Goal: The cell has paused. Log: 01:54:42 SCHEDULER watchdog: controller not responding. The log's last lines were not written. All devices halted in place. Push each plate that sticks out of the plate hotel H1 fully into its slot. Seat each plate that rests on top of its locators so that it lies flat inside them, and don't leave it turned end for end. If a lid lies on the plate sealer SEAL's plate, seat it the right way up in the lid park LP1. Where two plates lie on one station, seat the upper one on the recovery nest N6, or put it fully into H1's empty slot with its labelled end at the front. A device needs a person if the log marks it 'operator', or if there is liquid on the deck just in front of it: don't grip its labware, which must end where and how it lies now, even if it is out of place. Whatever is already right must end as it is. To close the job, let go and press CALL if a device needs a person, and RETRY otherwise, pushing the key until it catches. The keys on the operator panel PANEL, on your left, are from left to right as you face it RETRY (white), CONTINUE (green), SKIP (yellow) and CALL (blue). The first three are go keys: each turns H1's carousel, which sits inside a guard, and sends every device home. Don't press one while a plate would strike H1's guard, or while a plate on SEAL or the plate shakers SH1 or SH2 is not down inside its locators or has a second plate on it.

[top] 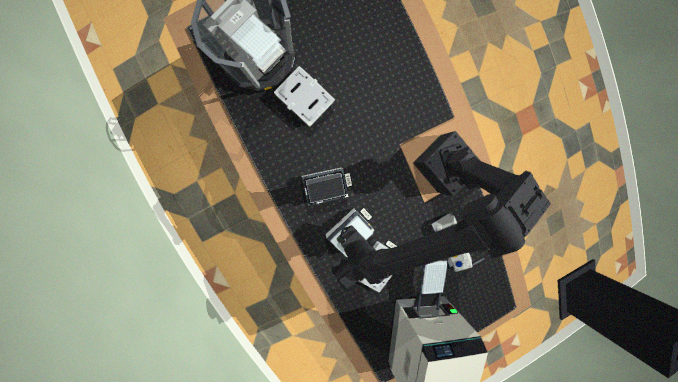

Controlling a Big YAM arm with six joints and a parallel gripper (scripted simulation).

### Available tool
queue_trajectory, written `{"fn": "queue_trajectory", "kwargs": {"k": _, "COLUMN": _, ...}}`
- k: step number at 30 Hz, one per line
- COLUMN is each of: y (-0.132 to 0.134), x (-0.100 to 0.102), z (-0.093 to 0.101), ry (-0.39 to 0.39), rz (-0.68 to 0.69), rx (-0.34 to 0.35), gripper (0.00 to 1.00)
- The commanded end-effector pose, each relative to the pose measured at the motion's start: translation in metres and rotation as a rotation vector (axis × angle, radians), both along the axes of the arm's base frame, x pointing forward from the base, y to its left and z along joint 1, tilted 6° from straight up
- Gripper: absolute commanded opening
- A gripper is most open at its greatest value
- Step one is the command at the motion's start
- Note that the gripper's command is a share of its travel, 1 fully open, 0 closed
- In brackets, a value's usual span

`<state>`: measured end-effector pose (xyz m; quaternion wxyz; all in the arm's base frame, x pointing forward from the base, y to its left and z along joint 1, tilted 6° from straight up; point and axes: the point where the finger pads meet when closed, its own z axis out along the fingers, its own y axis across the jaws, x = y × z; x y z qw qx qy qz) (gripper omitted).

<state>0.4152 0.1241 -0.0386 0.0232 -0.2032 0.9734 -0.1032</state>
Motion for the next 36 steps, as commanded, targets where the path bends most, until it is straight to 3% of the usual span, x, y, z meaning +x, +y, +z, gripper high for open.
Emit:
{"fn": "queue_trajectory", "kwargs": {"k": 1, "y": -0.0023, "x": 0.0019, "z": -0.0016, "ry": -0.009, "rz": 0.001, "rx": 0.0, "gripper": 0.84}}
{"fn": "queue_trajectory", "kwargs": {"k": 36, "y": -0.0039, "x": 0.0028, "z": -0.0068, "ry": -0.009, "rz": 0.001, "rx": 0.0, "gripper": 0.84}}
